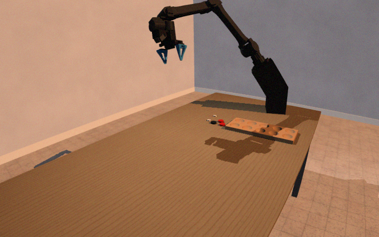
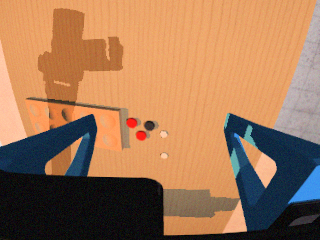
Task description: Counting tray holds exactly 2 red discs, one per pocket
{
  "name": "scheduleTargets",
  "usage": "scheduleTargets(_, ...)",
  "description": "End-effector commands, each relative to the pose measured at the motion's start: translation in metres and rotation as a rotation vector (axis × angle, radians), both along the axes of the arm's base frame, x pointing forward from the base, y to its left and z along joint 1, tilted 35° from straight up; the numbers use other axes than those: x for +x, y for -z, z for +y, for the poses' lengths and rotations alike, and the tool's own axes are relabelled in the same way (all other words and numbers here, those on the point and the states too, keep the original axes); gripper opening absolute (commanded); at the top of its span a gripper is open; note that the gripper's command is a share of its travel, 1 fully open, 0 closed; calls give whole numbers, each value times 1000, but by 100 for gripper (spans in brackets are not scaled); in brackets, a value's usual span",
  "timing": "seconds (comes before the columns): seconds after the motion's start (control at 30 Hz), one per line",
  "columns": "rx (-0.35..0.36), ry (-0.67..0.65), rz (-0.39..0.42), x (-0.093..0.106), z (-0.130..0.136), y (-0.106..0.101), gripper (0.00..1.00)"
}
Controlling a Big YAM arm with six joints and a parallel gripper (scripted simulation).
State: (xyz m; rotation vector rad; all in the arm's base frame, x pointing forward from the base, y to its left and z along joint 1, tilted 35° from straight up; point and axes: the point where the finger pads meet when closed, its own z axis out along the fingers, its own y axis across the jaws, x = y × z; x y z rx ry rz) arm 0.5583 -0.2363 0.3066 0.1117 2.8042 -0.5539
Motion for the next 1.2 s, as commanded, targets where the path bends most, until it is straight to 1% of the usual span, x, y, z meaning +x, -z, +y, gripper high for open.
scheduleTargets(0.0, -4, -4, -12, 1, 2, -7, 100)
scheduleTargets(0.53, -4, -4, -12, 1, 2, -7, 100)
scheduleTargets(0.57, -15, -10, -46, 5, 4, -23, 45)
scheduleTargets(0.63, -13, -6, -33, 2, 2, -11, 45)
scheduleTargets(0.7, -19, 9, -30, -1, -7, -3, 45)
scheduleTargets(0.73, -21, 14, -27, -1, -10, 5, 45)
scheduleTargets(0.77, -23, 16, -19, -1, -12, 17, 45)
scheduleTargets(0.83, -29, 23, 1, -2, -17, 48, 45)
scheduleTargets(0.9, -43, 33, 10, -9, -23, 78, 45)
scheduleTargets(0.97, -59, 48, 19, -20, -28, 115, 45)
scheduleTargets(1.0, -59, 48, 19, -20, -28, 115, 45)
scheduleTargets(1.03, -68, 56, 24, -27, -30, 134, 45)
scheduleTargets(1.1, -68, 56, 24, -27, -30, 134, 45)
scheduleTargets(1.13, -90, 67, -10, -37, -32, 131, 45)
scheduleTargets(1.17, -99, 76, -4, -47, -33, 152, 45)
